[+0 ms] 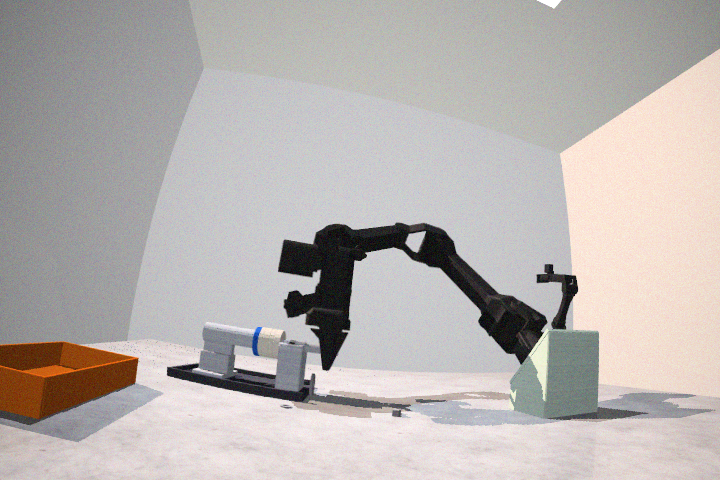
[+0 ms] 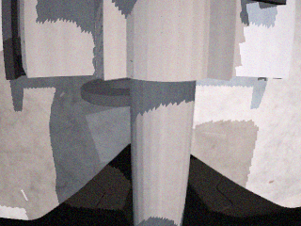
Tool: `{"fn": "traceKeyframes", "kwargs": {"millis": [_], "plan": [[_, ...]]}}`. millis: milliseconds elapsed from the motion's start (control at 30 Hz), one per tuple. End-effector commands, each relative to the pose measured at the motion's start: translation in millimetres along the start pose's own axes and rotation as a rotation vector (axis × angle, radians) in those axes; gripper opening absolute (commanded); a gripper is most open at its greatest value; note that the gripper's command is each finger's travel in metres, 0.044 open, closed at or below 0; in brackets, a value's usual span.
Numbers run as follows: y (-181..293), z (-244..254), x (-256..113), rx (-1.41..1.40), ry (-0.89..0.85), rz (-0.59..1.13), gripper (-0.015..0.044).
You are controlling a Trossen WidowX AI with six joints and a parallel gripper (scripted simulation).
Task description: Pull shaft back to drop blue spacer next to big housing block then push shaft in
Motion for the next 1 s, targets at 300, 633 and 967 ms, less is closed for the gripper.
{"fn": "traceKeyframes", "kwargs": {"millis": [300, 633, 967], "plan": [[2.6, 0.2, 0.4, 0.0, -0.003, 0.006, 0.0], [3.4, 0.0, 0.4, 0.0, -0.003, 0.006, 0.0], [4.4, -0.2, 0.4, 0.0, -0.003, 0.006, 0.0]]}}
Point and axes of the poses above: the point midway between the two fingers, 35 mm back from their tips, its own x axis out along the fingers, its own z axis across the jaws, y = z × x, the point moved 6 cm from there along -x, back along the fingers, and after that the axes turned 13 degrees about x, right-handed, at the moved point
